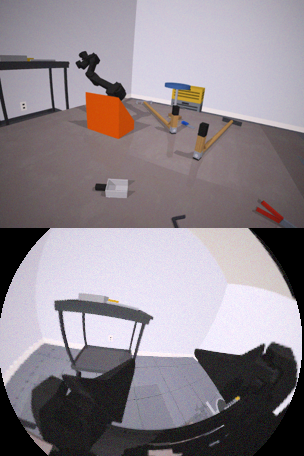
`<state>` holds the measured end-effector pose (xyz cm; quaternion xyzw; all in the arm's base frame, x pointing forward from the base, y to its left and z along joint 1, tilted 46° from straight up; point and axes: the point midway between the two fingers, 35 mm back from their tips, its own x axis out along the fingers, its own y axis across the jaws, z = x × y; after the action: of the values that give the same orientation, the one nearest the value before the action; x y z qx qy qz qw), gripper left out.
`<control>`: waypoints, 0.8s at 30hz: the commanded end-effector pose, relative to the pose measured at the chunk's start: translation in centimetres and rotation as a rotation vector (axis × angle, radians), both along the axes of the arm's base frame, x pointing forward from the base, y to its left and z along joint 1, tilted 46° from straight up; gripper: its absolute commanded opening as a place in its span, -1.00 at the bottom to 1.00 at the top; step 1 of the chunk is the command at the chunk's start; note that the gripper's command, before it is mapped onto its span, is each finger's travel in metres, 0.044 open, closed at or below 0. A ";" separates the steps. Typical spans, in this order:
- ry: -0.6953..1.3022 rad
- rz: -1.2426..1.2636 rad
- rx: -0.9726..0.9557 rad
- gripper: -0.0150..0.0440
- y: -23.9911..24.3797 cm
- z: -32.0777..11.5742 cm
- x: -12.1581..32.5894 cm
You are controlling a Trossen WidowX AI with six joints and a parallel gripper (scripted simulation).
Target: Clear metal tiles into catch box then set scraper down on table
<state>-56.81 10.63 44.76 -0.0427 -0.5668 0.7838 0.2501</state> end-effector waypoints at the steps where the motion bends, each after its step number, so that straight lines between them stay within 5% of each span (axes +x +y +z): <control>1: 0.027 0.028 0.048 1.00 -2.0 0.5 -0.3; 24: 0.337 0.165 0.297 1.00 -16.1 7.5 4.0</control>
<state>-53.09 -4.17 52.22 0.1579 -0.6226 0.7146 0.2770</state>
